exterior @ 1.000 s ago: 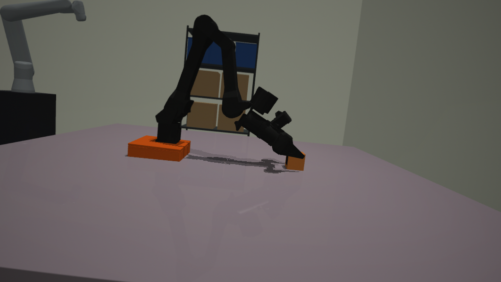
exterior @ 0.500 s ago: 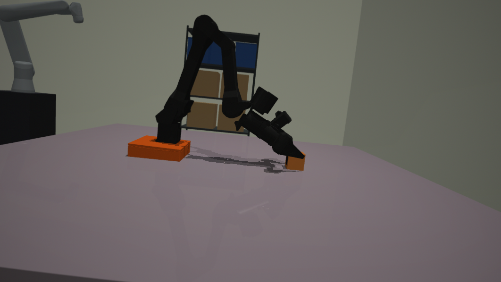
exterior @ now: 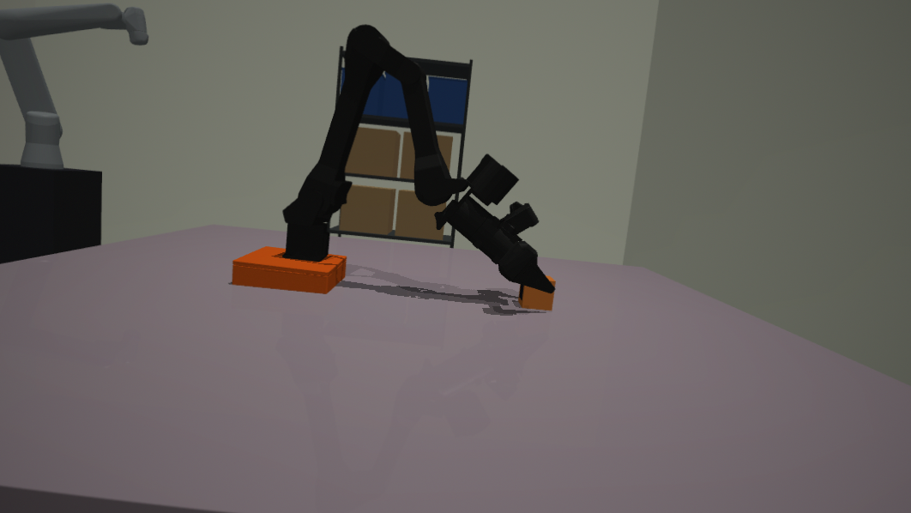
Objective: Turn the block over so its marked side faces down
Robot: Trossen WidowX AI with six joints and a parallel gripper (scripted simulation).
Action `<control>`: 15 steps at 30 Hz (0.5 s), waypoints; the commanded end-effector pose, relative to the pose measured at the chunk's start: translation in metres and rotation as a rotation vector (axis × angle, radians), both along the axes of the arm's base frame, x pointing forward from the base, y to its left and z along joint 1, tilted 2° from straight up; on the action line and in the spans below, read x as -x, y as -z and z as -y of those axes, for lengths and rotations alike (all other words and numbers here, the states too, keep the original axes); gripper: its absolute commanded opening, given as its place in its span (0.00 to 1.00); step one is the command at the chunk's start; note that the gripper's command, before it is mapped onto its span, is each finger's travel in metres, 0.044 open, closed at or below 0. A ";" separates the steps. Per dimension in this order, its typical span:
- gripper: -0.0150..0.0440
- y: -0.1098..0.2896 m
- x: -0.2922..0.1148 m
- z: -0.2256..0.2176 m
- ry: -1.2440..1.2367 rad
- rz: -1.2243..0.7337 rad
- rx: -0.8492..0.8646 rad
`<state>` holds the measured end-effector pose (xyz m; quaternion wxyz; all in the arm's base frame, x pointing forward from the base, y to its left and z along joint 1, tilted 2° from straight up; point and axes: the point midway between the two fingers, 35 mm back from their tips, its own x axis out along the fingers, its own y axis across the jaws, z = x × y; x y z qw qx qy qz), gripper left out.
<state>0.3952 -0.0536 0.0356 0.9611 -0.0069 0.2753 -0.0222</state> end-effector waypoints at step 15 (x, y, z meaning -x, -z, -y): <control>1.00 -0.072 0.027 -0.003 0.015 -0.441 -0.013</control>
